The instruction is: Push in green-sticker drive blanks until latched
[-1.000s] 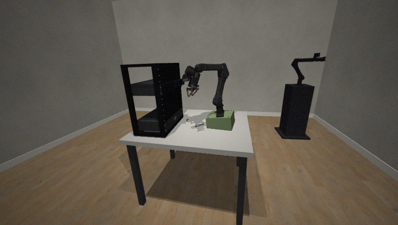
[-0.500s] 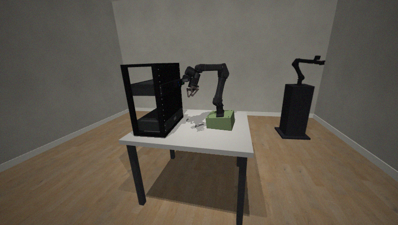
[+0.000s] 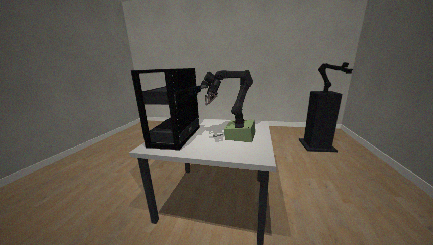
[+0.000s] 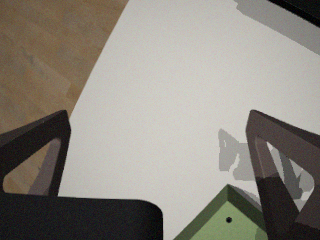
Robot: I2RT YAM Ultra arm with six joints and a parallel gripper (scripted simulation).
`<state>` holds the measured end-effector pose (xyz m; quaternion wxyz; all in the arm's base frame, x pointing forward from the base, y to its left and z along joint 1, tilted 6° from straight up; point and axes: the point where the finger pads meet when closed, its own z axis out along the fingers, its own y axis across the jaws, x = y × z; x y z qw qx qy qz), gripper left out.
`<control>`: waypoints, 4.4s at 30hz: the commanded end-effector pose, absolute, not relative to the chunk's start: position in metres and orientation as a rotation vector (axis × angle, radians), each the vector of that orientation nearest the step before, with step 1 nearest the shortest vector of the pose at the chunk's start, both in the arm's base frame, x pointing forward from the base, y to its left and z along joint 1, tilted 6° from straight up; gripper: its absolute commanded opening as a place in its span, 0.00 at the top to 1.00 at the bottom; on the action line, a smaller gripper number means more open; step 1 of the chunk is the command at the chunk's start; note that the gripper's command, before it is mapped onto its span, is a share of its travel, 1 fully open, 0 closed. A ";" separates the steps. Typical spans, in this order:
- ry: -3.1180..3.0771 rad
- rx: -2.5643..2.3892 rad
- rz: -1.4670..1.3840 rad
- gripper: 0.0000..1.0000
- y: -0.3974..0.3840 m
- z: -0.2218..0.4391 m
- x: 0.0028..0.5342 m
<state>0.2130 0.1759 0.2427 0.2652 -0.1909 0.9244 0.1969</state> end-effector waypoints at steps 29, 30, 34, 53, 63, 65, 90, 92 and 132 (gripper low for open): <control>2.000 0.281 0.945 0.00 0.094 0.278 0.200; 1.973 0.315 0.959 0.00 0.090 0.279 0.200; 1.901 0.403 0.994 0.00 0.080 0.283 0.199; 1.539 0.779 1.122 0.00 0.031 0.299 0.193; 1.383 0.917 1.159 0.00 0.011 0.305 0.191; 1.343 0.951 1.167 0.00 0.006 0.307 0.190; 1.100 1.133 1.207 0.00 -0.022 0.319 0.185; 1.100 1.133 1.207 0.00 -0.022 0.319 0.185; 1.103 1.104 1.206 0.00 -0.014 0.329 0.183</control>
